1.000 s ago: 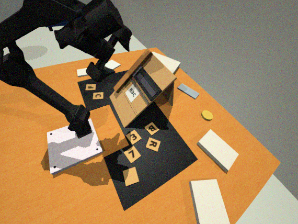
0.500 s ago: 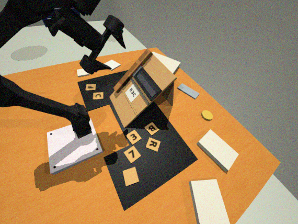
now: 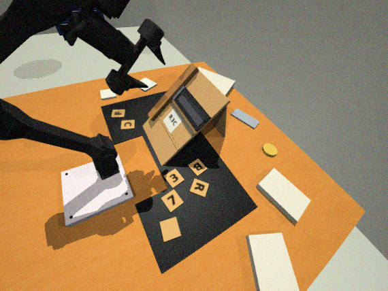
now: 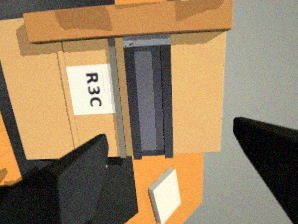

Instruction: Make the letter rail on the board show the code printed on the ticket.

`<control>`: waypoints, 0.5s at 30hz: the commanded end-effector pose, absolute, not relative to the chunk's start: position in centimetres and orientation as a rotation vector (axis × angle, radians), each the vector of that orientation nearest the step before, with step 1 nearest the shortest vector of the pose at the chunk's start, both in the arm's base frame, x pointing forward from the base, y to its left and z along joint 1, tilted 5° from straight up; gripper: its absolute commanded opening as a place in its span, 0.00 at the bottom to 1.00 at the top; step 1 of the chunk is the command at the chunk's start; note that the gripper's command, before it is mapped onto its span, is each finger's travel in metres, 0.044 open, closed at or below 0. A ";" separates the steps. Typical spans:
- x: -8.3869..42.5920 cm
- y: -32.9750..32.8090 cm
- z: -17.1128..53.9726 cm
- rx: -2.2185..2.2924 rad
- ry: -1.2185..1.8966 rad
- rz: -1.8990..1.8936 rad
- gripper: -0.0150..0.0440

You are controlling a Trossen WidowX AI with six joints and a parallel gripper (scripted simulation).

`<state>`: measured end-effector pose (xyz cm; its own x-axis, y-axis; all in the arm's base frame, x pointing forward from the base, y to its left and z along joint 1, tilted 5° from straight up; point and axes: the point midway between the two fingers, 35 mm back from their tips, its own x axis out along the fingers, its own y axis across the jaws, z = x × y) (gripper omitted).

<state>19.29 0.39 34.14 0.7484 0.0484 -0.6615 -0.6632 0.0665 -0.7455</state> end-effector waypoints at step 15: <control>26.0 -16.0 20.9 -0.120 1.240 -0.125 0.83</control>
